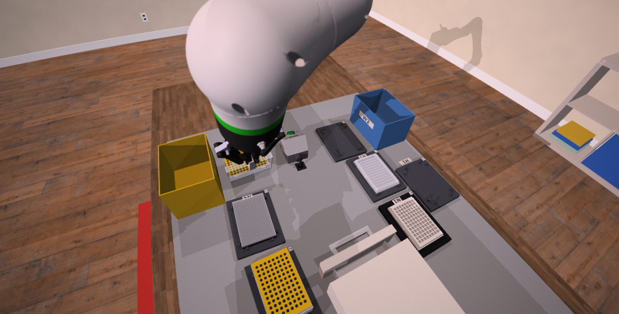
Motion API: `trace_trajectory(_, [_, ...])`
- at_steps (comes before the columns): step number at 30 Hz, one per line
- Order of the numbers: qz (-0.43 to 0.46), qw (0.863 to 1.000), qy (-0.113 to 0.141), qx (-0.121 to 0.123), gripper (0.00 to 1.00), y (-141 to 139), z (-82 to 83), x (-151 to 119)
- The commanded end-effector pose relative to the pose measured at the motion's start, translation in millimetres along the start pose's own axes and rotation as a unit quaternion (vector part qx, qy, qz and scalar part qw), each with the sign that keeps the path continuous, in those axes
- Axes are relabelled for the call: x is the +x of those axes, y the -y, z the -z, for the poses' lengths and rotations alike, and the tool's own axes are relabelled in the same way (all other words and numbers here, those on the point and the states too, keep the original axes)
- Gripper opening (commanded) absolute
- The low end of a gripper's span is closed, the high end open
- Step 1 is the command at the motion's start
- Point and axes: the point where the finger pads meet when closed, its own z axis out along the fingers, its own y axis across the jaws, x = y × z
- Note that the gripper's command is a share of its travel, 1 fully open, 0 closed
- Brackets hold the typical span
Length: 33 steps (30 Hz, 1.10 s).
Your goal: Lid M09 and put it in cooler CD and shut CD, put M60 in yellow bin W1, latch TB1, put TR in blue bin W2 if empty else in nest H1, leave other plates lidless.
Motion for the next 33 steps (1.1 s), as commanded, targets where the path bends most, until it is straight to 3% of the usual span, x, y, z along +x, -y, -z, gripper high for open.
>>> trace_trajectory(1, [0.0, 1.0, 0.0, 0.0, 0.0, 0, -3.4, 2])
trace_trajectory(16, [0.0, 1.0, 0.0, 0.0, 0.0, 0, -26.0, 12])
trace_trajectory(33, [0.0, 1.0, 0.0, 0.0, 0.0, 0, -29.5, 11])
